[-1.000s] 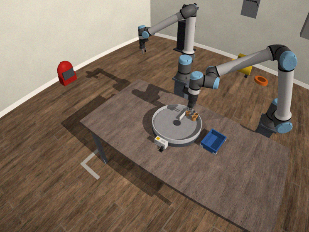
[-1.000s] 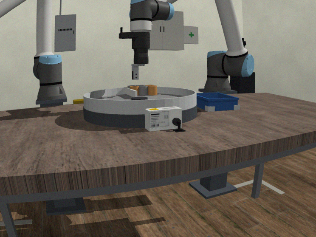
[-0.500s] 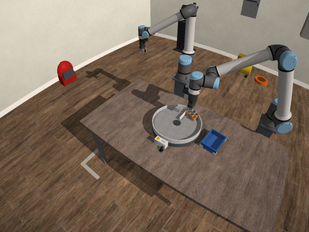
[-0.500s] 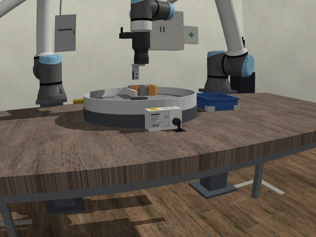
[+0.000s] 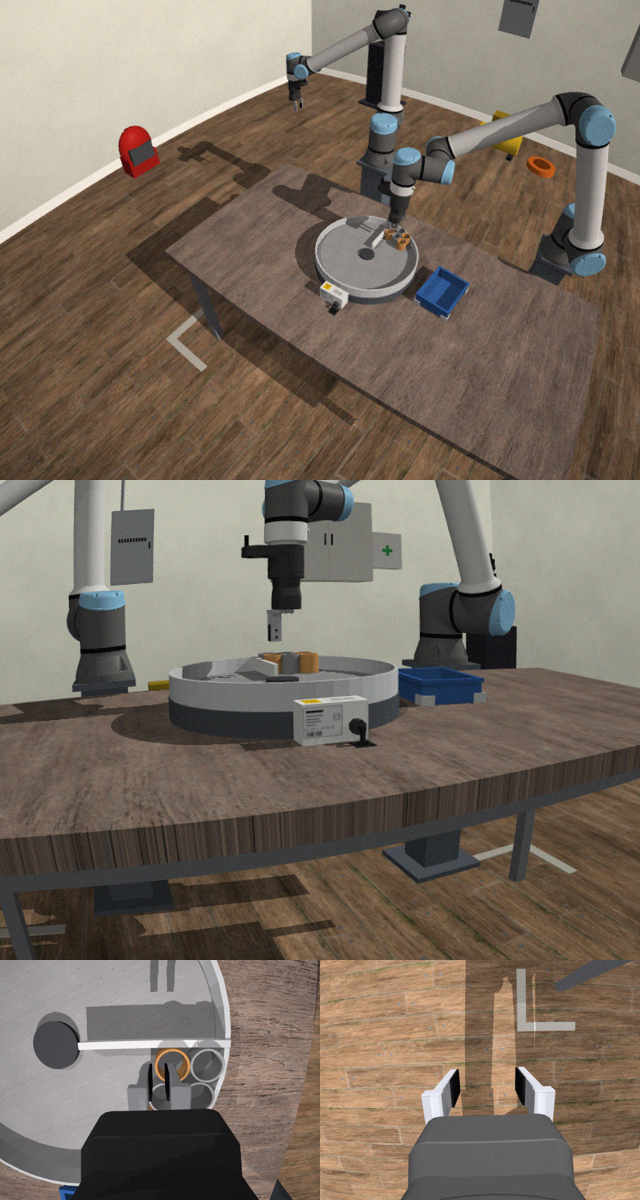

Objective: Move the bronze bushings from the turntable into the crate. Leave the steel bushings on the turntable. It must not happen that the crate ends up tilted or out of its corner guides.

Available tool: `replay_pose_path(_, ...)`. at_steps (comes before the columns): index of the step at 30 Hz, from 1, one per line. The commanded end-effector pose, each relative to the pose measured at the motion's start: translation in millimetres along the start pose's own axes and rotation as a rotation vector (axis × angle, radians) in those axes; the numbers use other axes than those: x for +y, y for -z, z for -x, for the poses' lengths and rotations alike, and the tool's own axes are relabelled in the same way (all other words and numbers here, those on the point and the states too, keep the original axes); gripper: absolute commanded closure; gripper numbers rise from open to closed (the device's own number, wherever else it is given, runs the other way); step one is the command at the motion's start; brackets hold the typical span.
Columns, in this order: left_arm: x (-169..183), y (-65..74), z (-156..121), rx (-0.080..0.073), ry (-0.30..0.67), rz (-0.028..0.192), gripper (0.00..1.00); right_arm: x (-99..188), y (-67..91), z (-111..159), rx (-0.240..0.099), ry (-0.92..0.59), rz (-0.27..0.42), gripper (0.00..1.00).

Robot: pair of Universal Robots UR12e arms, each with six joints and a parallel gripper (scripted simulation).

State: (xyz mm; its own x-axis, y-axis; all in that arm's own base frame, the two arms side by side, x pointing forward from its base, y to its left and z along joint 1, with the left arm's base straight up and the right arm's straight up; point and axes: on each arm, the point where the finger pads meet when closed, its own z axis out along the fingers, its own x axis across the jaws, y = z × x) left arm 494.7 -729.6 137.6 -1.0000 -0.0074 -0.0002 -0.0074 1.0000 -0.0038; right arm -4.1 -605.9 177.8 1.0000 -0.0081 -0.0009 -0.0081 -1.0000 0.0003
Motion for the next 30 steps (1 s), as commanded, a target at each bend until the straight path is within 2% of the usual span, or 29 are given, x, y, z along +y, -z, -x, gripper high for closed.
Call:
replay_pose_path(1,-1.4,0.5,0.8,0.000,0.000,-0.001,0.64,-1.9,-0.7,1.0,0.001,0.000,0.000,0.00)
replay_pose_path(30,-3.3,1.6,0.7,-0.001,0.000,-0.003,0.64,-1.9,-0.7,1.0,0.001,0.000,0.000,0.00)
